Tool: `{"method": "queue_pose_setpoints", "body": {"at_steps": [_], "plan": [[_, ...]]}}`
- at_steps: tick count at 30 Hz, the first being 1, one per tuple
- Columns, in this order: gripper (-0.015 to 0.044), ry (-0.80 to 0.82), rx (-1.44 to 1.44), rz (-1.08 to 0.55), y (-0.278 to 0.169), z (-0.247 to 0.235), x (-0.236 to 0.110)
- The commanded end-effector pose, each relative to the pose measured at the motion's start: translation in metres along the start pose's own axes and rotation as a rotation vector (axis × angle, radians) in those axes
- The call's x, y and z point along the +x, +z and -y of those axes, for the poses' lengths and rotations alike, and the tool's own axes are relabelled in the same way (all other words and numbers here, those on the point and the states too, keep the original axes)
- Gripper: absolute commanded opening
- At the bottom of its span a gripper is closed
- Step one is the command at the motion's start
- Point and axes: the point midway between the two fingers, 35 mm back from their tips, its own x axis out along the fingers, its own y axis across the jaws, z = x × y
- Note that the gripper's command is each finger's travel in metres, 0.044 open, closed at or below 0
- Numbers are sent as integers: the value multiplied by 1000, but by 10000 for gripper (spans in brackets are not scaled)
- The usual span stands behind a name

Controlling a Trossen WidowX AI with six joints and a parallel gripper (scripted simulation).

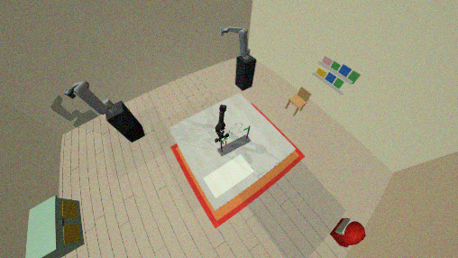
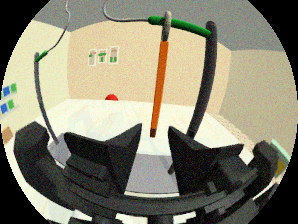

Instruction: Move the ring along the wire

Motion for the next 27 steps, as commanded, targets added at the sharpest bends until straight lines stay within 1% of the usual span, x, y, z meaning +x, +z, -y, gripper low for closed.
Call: {"method": "queue_pose_setpoints", "body": {"at_steps": [1, 27], "plan": [[160, -2, 1, 5, 3, 2, 9], [160, -2, 2, 11, 1, -1, 49]]}}
